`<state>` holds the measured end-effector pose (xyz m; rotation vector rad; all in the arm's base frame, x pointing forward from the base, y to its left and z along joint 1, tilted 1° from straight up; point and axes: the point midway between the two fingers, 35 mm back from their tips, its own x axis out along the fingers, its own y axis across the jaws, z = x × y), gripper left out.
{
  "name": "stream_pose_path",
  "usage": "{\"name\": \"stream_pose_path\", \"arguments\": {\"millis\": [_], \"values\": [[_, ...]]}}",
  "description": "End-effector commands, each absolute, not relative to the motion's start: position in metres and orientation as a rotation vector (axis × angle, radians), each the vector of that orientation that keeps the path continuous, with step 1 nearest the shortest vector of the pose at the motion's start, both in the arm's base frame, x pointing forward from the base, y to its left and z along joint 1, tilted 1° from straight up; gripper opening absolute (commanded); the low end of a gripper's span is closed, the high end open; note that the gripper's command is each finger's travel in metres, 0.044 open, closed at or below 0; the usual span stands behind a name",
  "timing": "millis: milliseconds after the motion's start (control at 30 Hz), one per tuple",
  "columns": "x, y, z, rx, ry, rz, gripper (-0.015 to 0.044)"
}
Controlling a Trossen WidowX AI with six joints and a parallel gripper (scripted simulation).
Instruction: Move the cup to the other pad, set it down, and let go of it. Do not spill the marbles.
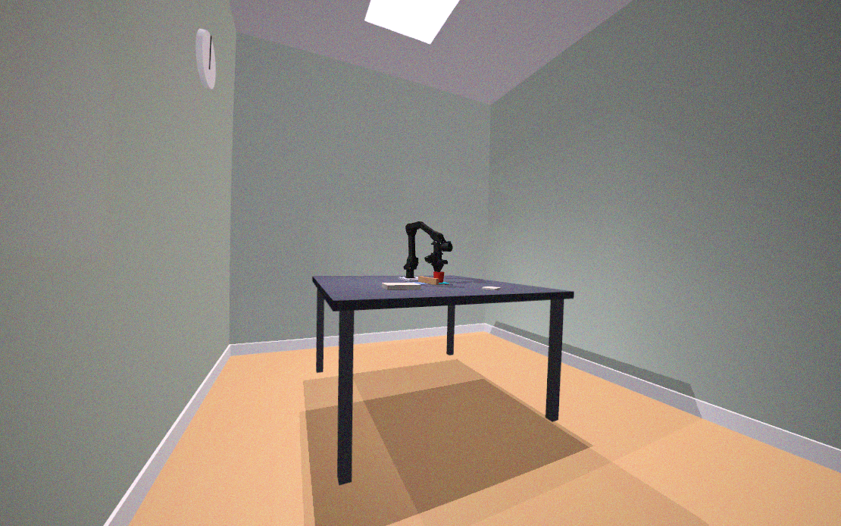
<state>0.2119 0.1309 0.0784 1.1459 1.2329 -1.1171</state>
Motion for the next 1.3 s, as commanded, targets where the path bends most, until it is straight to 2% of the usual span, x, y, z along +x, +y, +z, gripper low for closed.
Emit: {"name": "stream_pose_path", "arguments": {"millis": [0,967,1267], "values": [[0.213,0.132,0.086,1.15,1.232,-1.115,0.0128],[0.211,0.131,0.118,1.149,1.232,-1.119,0.0128],[0.211,0.131,0.114,1.144,1.234,-1.119,0.0364]]}}
